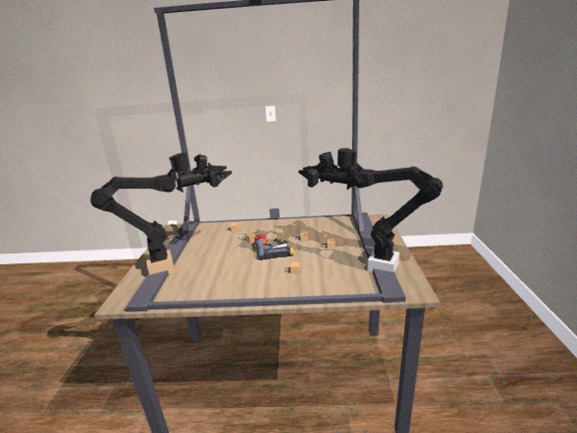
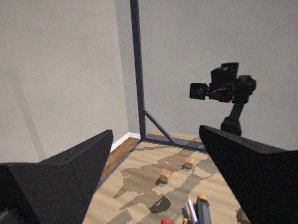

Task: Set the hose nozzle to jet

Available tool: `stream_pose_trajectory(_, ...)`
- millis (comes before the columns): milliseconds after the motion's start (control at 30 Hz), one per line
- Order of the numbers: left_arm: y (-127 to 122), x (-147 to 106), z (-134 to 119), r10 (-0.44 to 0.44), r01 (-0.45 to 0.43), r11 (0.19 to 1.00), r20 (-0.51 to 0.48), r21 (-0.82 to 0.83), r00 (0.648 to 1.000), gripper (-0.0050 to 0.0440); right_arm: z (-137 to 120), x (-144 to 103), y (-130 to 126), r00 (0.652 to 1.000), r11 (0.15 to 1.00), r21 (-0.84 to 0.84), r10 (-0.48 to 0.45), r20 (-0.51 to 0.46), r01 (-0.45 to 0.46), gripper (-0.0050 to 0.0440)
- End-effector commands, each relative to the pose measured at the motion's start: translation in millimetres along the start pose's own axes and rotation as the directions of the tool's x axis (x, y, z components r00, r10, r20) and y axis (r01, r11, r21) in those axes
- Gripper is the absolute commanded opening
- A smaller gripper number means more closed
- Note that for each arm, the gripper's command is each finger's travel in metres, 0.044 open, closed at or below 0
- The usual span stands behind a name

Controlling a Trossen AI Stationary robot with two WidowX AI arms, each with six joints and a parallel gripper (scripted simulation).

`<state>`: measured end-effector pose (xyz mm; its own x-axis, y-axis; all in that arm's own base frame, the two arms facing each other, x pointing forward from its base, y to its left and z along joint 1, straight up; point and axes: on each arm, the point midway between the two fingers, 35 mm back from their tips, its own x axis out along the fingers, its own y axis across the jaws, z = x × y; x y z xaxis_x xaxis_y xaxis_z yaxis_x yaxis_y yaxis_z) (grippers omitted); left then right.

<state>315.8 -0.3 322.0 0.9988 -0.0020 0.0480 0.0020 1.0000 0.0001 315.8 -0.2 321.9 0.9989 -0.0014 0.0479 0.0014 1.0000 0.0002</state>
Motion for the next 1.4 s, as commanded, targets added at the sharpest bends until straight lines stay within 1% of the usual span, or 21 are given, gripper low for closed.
stream_pose_trajectory(0,-0.1,-0.7,6.9,0.000,0.000,1.000,0.015,0.006,1.000,0.0185,7.8,-1.2,0.8,1.000,1.000,0.003,0.006,0.017,-0.006,0.0408)
stream_pose_trajectory(433,0.2,-0.7,7.2,0.002,-0.002,1.000,0.016,0.006,1.000,0.0185,9.0,-1.2,0.9,1.000,1.000,0.003,0.007,0.020,-0.007,0.0408)
stream_pose_trajectory(600,0.2,-0.7,7.2,0.002,-0.002,1.000,0.016,0.006,1.000,0.0185,9.3,-3.1,34.5,0.993,0.993,0.008,0.115,0.021,-0.115,0.0408)
stream_pose_trajectory(667,0.2,-0.7,7.2,0.002,-0.002,1.000,0.016,0.006,1.000,0.0185,9.2,-5.1,51.1,0.986,0.986,0.010,0.165,0.021,-0.165,0.0408)
stream_pose_trajectory(867,0.2,-0.7,7.2,0.002,-0.002,1.000,0.016,0.006,1.000,0.0185,8.8,-13.1,89.8,0.959,0.959,0.017,0.281,0.021,-0.282,0.0408)
stream_pose_trajectory(933,0.2,-0.7,7.2,0.002,-0.002,1.000,0.016,0.006,1.000,0.0185,8.8,-13.1,89.8,0.959,0.959,0.017,0.281,0.021,-0.282,0.0408)
stream_pose_trajectory(1133,0.2,-0.7,7.2,0.002,-0.002,1.000,0.016,0.006,1.000,0.0185,9.6,-26.4,127.0,0.918,0.918,0.022,0.397,0.024,-0.397,0.0408)
stream_pose_trajectory(1367,0.2,-0.7,7.2,0.002,-0.002,1.000,0.016,0.006,1.000,0.0185,10.8,-48.3,168.7,0.850,0.849,0.028,0.527,0.028,-0.527,0.0408)
